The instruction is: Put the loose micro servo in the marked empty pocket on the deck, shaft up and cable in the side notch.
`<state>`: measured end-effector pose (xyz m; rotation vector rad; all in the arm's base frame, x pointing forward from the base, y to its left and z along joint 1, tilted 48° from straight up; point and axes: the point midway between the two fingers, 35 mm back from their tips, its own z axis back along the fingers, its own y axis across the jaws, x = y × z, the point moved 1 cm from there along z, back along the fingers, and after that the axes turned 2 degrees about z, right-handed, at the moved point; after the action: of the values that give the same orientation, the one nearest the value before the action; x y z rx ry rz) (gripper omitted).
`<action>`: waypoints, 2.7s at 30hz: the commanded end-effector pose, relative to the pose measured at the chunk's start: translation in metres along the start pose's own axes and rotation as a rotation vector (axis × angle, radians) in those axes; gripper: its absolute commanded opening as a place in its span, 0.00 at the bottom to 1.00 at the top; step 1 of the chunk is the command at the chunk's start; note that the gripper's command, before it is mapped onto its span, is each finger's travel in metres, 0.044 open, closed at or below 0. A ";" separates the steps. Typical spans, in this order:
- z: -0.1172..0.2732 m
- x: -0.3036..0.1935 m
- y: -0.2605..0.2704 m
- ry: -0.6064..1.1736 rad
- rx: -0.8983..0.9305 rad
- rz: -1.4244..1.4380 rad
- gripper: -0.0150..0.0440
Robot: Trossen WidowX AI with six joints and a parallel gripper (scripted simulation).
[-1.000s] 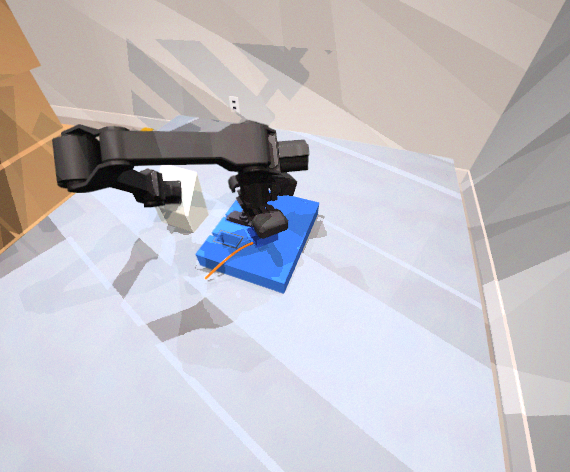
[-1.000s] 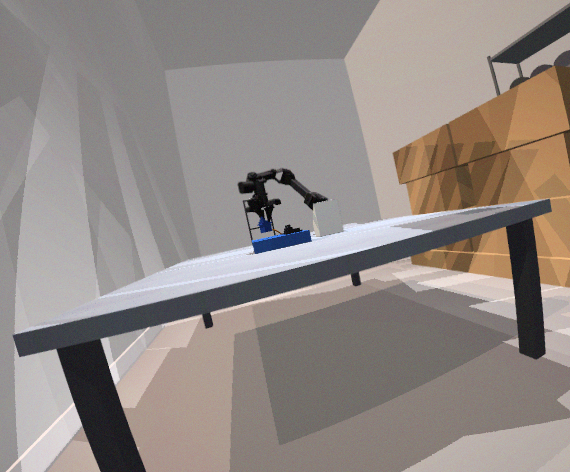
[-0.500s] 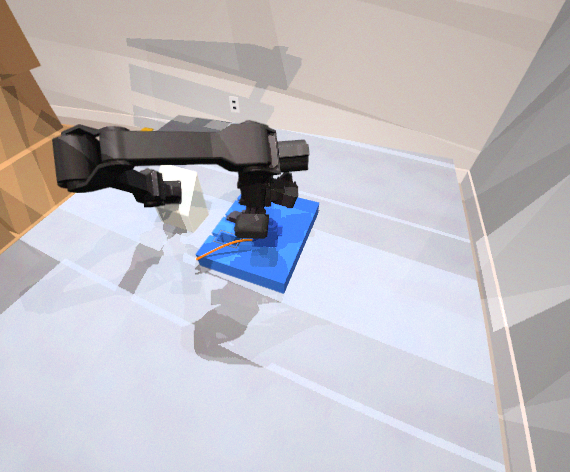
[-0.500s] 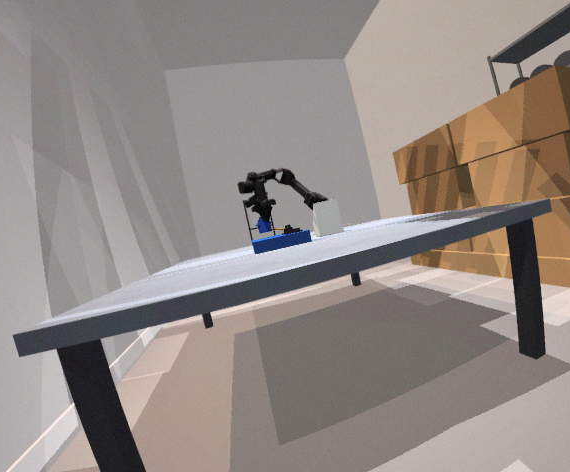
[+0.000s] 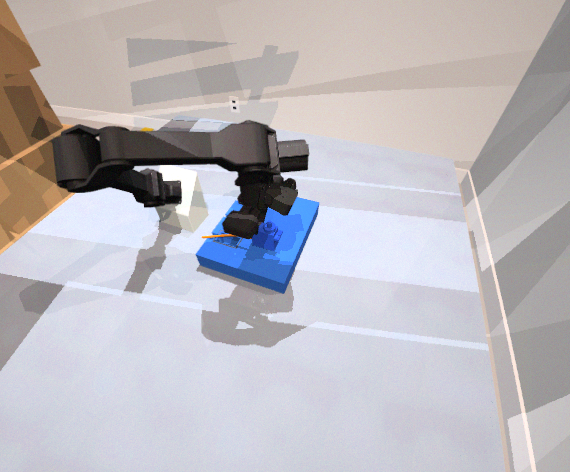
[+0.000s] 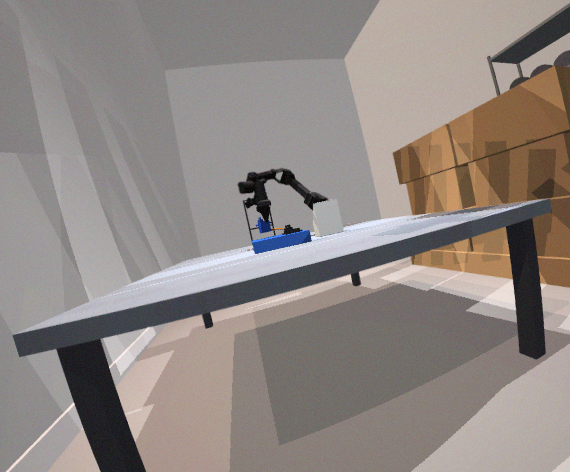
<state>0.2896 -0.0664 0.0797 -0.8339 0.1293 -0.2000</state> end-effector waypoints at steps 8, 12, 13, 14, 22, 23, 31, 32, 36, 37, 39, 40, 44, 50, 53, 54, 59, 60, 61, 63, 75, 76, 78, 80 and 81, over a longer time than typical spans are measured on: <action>0.001 -0.035 0.003 -0.001 0.003 -0.007 0.25; 0.001 -0.053 0.004 0.000 0.003 -0.006 0.25; 0.001 -0.057 0.004 0.000 0.003 -0.006 0.25; 0.001 -0.062 0.004 0.000 0.003 -0.006 0.25; 0.001 -0.098 0.006 0.002 0.003 -0.004 0.25; 0.001 -0.103 0.006 0.002 0.003 -0.004 0.25; -0.002 -0.109 0.006 0.002 0.003 -0.004 0.25; -0.003 -0.109 0.006 0.002 0.003 -0.004 0.25; -0.009 -0.109 0.006 0.002 0.003 -0.004 0.25; -0.011 -0.109 0.006 0.002 0.003 -0.004 0.25; -0.014 -0.109 0.006 0.002 0.003 -0.004 0.25; -0.016 -0.109 0.006 0.002 0.003 -0.004 0.25; -0.020 -0.109 0.006 0.002 0.002 -0.004 0.25; -0.020 -0.109 0.006 0.002 0.002 -0.004 0.25; -0.020 -0.109 0.006 0.002 0.002 -0.004 0.25; -0.020 -0.109 0.006 0.002 0.002 -0.004 0.25; -0.025 -0.109 0.006 0.002 0.002 -0.004 0.25; -0.026 -0.109 0.006 0.002 0.002 -0.004 0.25; -0.027 -0.109 0.006 0.002 0.002 -0.004 0.25; -0.028 -0.109 0.006 0.002 0.002 -0.004 0.25; -0.036 -0.109 0.006 0.002 0.002 -0.004 0.25; -0.036 -0.109 0.006 0.002 0.002 -0.004 0.25; -0.036 -0.109 0.006 0.002 0.002 -0.004 0.25; -0.038 -0.109 0.006 0.002 0.002 -0.004 0.25; -0.038 -0.109 0.006 0.002 0.002 -0.004 0.25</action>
<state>0.1771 -0.0642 0.0548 -0.8281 0.1311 -0.2125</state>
